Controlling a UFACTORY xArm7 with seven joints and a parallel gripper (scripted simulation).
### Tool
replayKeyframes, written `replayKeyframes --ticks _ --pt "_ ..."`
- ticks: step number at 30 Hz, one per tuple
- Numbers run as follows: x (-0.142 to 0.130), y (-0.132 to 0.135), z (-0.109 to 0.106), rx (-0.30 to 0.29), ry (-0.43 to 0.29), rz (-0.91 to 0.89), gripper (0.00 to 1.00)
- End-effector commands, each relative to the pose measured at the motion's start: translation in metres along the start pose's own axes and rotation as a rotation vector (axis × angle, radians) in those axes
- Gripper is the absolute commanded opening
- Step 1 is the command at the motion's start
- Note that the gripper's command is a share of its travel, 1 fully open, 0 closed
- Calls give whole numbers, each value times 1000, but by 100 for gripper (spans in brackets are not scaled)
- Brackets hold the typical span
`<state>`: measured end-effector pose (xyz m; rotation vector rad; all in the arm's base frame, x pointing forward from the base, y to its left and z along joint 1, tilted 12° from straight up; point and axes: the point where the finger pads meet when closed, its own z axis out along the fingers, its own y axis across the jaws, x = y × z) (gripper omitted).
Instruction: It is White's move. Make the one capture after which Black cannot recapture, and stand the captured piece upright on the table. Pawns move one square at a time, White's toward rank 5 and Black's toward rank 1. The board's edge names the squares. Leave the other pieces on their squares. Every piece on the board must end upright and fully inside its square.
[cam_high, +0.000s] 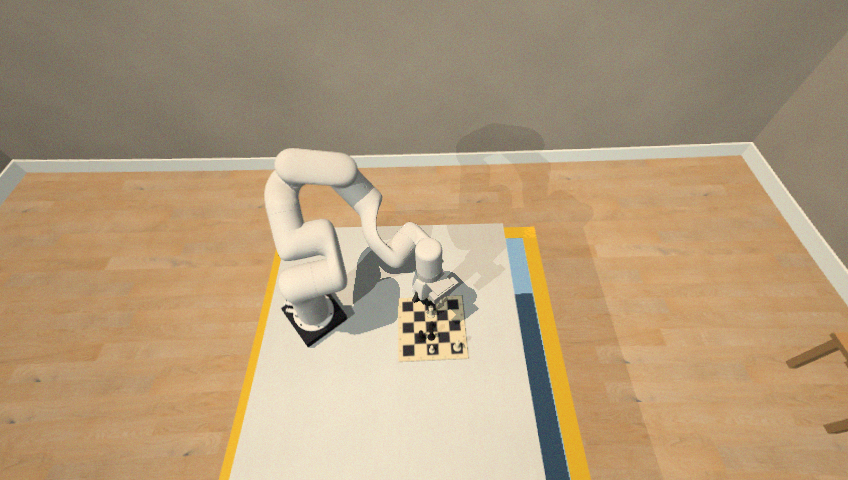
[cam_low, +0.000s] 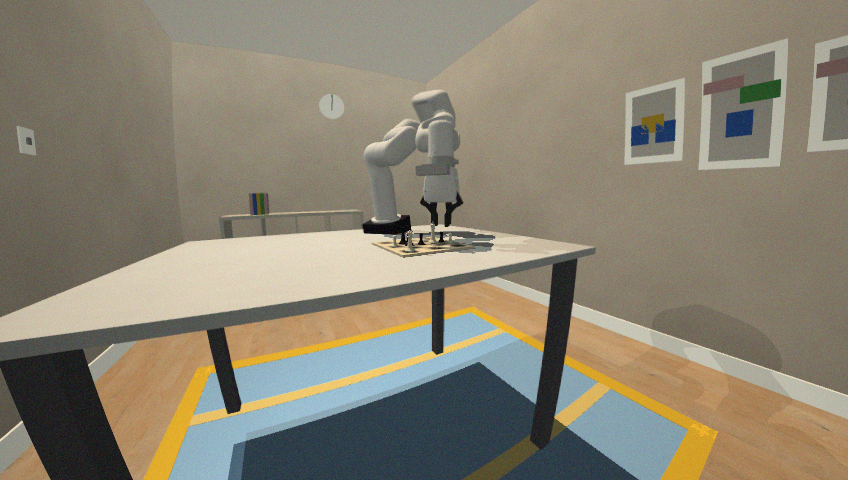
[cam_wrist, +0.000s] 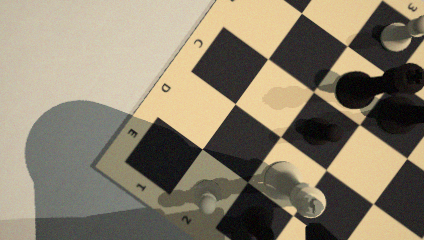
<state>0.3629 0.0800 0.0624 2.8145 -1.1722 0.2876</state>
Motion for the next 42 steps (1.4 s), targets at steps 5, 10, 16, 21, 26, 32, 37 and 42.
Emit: replayKeyframes --ticks 5,10,16,21,26,32,37,42 --pt "1 -1 6 3 1 0 35" --pt "1 -1 8 3 1 0 35" --pt "1 -1 9 3 1 0 35" --pt "1 -1 9 3 1 0 35" --pt "1 -1 9 3 1 0 35" --pt "1 -1 9 3 1 0 35" --pt "1 -1 9 3 1 0 35" --pt "1 -1 9 3 1 0 35"
